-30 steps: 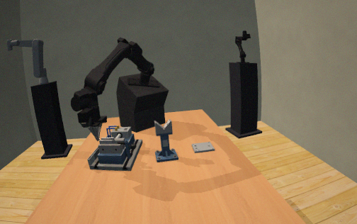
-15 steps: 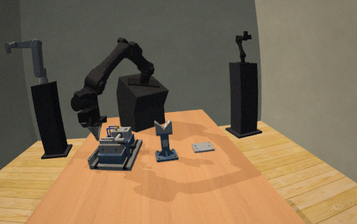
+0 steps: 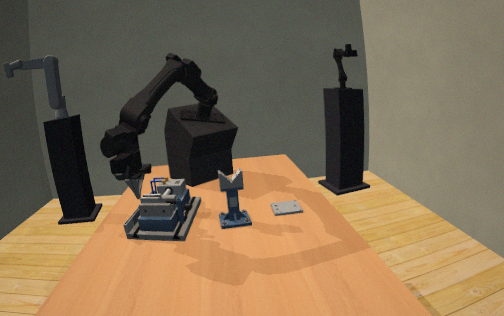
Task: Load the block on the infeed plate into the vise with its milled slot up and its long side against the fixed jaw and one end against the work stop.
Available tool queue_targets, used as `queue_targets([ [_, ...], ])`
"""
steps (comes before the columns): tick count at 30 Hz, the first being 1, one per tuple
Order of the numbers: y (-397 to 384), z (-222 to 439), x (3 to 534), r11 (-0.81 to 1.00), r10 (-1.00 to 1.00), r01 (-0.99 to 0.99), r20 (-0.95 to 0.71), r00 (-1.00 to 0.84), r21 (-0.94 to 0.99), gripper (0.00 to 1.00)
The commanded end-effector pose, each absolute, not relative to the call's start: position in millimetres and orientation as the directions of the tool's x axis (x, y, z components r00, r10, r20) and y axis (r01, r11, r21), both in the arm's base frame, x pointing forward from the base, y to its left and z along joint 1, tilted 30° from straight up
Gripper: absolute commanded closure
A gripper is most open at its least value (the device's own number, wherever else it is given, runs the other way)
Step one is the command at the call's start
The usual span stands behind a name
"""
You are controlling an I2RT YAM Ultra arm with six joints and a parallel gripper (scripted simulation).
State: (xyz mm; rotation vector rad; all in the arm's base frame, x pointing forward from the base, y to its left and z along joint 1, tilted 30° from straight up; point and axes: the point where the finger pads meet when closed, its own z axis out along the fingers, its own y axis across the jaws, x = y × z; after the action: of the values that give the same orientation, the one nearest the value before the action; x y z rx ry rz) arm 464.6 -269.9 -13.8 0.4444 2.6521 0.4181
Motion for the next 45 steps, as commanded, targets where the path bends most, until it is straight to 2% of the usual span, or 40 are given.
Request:
queue_targets([
  [1,-276,1,466,0.908,0.372,0.247,-0.379,-0.848,0.338,1.00],
  [45,-266,4,468,0.908,0.370,0.244,-0.376,-0.849,0.341,1.00],
])
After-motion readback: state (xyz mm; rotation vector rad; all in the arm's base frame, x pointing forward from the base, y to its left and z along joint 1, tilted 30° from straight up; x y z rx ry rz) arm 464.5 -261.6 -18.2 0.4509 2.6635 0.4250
